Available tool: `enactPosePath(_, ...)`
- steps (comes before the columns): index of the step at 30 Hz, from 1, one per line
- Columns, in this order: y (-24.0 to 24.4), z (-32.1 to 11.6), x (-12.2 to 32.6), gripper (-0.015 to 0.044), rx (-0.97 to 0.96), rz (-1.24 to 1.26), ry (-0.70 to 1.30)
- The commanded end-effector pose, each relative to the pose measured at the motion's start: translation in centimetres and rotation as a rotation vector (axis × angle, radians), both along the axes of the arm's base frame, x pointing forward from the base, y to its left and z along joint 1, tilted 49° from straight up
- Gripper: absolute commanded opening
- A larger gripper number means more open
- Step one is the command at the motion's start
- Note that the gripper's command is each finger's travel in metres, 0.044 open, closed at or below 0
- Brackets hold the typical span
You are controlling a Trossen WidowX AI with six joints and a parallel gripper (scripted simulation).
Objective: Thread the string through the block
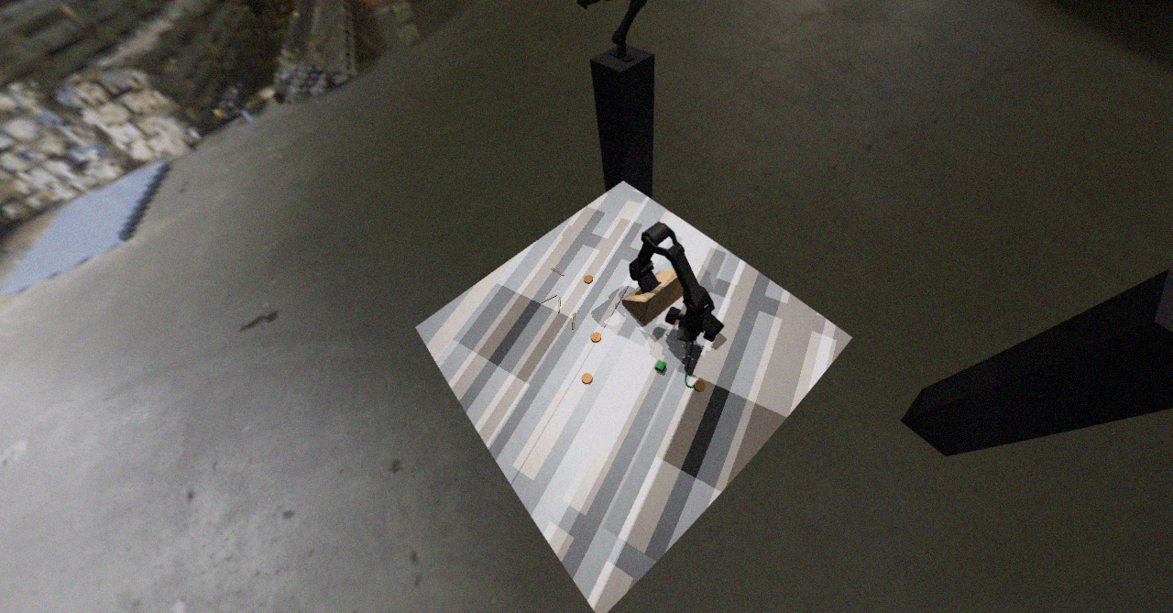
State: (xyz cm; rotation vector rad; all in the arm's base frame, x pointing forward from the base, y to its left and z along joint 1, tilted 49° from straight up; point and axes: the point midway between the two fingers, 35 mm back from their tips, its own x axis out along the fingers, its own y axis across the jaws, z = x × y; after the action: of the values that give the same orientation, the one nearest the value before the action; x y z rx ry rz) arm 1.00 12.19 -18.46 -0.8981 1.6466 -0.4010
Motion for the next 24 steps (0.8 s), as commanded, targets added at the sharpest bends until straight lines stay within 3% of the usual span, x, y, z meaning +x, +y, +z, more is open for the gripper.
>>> enactPosePath(1, -0.2, 0.2, -0.6, 0.0000, -0.001, -0.008, 0.000)
enactPosePath(24, -1.7, 0.2, -0.1, 0.0000, -0.003, -0.010, 0.002)
